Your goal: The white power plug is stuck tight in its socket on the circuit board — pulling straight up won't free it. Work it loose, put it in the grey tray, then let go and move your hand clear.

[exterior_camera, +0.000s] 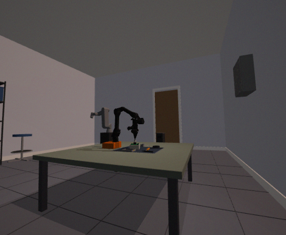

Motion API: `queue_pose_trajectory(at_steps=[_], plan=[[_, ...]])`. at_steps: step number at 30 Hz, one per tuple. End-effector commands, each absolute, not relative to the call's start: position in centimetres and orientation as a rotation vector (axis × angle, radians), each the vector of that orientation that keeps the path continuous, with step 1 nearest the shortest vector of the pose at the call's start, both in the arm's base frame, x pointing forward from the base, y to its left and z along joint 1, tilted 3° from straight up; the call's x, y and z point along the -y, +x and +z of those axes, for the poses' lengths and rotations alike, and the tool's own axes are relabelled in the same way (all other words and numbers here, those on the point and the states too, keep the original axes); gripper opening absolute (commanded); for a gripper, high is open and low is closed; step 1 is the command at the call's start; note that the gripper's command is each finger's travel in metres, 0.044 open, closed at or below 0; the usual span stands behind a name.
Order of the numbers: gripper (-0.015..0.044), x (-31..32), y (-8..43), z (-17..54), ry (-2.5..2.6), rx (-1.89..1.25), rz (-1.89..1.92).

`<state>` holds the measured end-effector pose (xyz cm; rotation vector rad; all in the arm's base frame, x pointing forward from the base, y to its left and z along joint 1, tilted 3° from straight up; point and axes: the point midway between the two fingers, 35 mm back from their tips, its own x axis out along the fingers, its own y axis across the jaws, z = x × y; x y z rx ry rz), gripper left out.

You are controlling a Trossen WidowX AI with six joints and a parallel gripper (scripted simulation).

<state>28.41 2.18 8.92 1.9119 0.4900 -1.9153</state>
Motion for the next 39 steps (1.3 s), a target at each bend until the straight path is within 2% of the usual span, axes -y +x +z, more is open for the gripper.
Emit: queue_pose_trajectory(at_steps=[1, 6, 19, 32, 39], plan=[[0.0, -1.4, 28.9, 9.9, 1.931, -0.581, -1.96], [0.0, -1.2, 28.9, 10.0, 1.932, -0.6, -1.971], [0.0, -3.2, 27.8, 10.1, 1.901, -0.326, -1.806], [0.0, -1.3, 28.9, 10.6, 1.932, -0.6, -1.97], [0.0, -1.7, 28.7, 10.7, 1.927, -0.536, -1.933]])
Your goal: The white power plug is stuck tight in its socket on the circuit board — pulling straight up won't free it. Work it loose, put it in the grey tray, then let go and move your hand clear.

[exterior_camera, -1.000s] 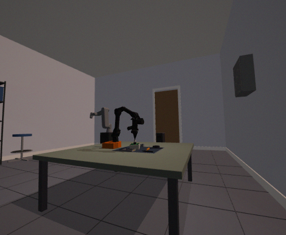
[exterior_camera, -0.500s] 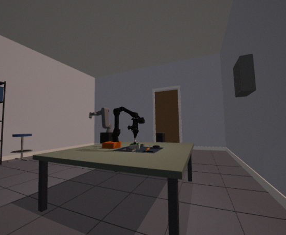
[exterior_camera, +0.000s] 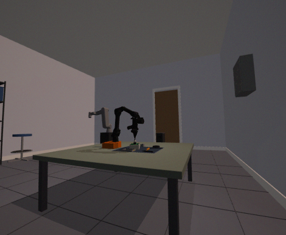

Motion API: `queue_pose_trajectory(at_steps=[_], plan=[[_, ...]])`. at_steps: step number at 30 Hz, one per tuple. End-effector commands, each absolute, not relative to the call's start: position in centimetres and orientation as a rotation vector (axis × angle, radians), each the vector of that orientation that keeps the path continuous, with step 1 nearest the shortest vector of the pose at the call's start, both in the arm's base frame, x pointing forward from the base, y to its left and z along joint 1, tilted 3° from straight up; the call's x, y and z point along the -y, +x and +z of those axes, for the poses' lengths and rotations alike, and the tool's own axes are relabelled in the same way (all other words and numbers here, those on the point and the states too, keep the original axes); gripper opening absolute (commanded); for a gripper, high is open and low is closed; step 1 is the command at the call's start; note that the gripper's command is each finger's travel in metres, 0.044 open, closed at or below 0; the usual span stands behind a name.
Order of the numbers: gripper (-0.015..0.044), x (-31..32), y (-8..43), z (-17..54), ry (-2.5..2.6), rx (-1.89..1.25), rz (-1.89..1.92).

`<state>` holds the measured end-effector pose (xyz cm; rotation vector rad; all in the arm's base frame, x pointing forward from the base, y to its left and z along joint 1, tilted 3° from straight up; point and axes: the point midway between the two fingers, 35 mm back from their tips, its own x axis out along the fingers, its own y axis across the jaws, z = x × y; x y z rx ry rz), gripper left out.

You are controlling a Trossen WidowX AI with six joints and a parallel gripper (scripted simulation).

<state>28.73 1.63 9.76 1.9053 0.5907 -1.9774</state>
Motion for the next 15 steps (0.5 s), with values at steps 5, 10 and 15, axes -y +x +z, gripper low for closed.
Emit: queue_pose_trajectory(at_steps=[5, 10, 15], plan=[[0.0, -2.8, 28.1, 10.8, 1.912, -0.391, -1.847], [0.0, -3.3, 27.8, 10.8, 1.901, -0.326, -1.806], [0.0, -2.7, 28.1, 10.9, 1.913, -0.401, -1.853]])
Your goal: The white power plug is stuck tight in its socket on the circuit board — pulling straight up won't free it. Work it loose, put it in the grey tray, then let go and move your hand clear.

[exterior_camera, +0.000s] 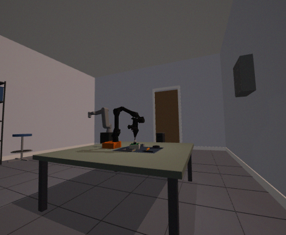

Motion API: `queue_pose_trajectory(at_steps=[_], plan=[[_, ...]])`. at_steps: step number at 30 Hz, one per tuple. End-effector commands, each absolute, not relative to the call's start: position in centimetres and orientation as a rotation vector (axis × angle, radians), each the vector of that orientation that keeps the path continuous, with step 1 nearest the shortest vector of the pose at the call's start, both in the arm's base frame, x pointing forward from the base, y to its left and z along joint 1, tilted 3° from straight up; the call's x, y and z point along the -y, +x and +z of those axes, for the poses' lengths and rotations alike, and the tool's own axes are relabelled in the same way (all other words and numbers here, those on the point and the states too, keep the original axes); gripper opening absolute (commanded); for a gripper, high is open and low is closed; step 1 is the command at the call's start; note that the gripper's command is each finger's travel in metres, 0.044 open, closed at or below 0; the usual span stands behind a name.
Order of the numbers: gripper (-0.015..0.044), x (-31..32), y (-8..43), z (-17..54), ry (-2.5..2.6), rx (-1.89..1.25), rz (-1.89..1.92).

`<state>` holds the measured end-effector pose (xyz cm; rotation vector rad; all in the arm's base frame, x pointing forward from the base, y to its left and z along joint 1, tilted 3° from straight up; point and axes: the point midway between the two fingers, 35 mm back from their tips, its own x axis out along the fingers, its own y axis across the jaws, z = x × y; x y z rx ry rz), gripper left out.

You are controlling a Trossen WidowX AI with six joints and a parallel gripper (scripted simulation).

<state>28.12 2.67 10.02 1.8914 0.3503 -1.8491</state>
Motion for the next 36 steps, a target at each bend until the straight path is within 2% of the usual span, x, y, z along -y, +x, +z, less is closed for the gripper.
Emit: queue_pose_trajectory(at_steps=[1, 13, 21, 30, 36], plan=[[0.0, -2.5, 28.2, 10.9, 1.916, -0.429, -1.87], [0.0, -2.3, 28.3, 12.0, 1.92, -0.466, -1.893], [0.0, -2.2, 28.4, 9.6, 1.92, -0.466, -1.893], [0.0236, -2.2, 28.4, 9.6, 1.92, -0.466, -1.893], [0.025, -2.2, 28.4, 9.6, 1.92, -0.466, -1.893]])
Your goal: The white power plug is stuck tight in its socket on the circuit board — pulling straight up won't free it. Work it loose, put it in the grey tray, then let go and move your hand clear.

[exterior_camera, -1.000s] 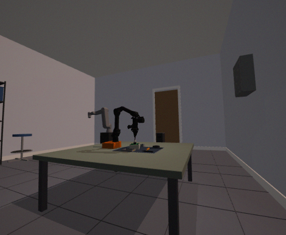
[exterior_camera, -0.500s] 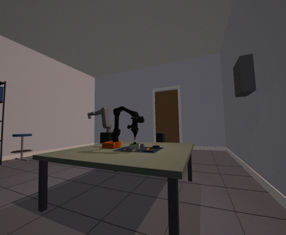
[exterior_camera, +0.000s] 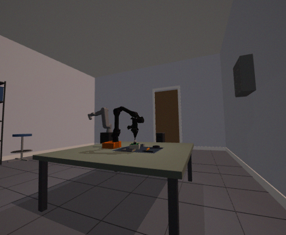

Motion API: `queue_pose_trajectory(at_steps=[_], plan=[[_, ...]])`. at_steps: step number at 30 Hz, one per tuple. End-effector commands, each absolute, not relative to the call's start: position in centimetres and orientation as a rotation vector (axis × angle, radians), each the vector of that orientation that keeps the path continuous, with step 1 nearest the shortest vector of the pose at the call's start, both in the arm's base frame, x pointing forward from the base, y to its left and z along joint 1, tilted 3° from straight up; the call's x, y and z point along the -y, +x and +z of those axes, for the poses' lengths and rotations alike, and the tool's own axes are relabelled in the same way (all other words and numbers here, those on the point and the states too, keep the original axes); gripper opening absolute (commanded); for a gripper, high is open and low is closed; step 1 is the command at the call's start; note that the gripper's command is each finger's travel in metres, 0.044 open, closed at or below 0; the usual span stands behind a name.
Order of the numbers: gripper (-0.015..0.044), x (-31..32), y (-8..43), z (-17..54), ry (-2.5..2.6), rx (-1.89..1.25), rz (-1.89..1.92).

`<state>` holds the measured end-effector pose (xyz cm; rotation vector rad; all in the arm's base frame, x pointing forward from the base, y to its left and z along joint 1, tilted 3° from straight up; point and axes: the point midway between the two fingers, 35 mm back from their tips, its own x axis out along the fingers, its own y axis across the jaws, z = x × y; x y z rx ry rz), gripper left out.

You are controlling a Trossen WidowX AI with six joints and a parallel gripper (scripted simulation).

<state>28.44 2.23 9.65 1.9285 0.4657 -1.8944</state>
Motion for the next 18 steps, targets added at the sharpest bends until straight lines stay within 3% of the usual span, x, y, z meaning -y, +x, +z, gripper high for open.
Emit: queue_pose_trajectory(at_steps=[1, 17, 18], plan=[[0.025, -2.2, 28.4, 9.4, 1.92, -0.466, -1.893], [0.025, -2.1, 28.5, 7.7, 1.92, -0.466, -1.893], [0.0224, -2.1, 28.5, 7.7, 1.92, -0.466, -1.893]])
